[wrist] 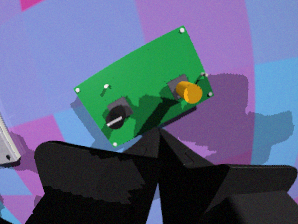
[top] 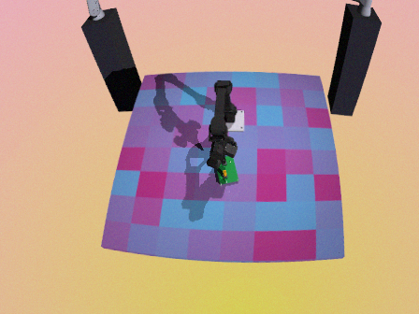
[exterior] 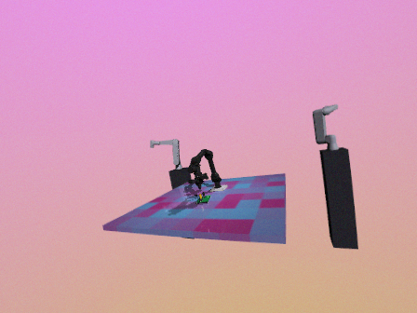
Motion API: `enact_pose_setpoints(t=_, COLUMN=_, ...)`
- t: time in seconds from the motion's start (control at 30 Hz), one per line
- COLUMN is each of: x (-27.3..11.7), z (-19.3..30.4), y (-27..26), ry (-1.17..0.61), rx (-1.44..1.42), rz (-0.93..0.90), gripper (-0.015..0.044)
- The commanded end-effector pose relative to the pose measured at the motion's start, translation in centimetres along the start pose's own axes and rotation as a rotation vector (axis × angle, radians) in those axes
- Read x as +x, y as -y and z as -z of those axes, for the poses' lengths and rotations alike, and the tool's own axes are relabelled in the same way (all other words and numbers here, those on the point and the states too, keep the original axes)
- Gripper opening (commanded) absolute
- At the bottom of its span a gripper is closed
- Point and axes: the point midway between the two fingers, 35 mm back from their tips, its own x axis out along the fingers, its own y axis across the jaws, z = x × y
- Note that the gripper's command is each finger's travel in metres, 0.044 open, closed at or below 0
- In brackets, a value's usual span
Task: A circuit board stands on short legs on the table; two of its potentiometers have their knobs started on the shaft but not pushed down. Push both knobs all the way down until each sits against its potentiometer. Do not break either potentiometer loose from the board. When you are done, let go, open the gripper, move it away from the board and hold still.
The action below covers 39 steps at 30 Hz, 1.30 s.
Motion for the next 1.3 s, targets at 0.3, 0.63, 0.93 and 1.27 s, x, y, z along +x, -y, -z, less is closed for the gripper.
enact_pose_setpoints(t=0.3, x=-0.3, z=-0.8, y=1.0, ry=-0.001, rx=-0.453, rz=-0.016, gripper=0.0000)
enact_pose_setpoints(t=0.63, x=-0.6, z=-1.3, y=1.6, ry=0.002, rx=-0.799, rz=-0.027, gripper=0.0000)
enact_pose_setpoints(t=0.93, x=-0.8, z=-1.7, y=2.2, ry=0.006, rx=-1.110, rz=-0.036, gripper=0.0000)
enact_pose_setpoints(t=1.27, x=-1.0, z=-2.3, y=2.7, ry=0.015, rx=-1.455, rz=-0.047, gripper=0.0000)
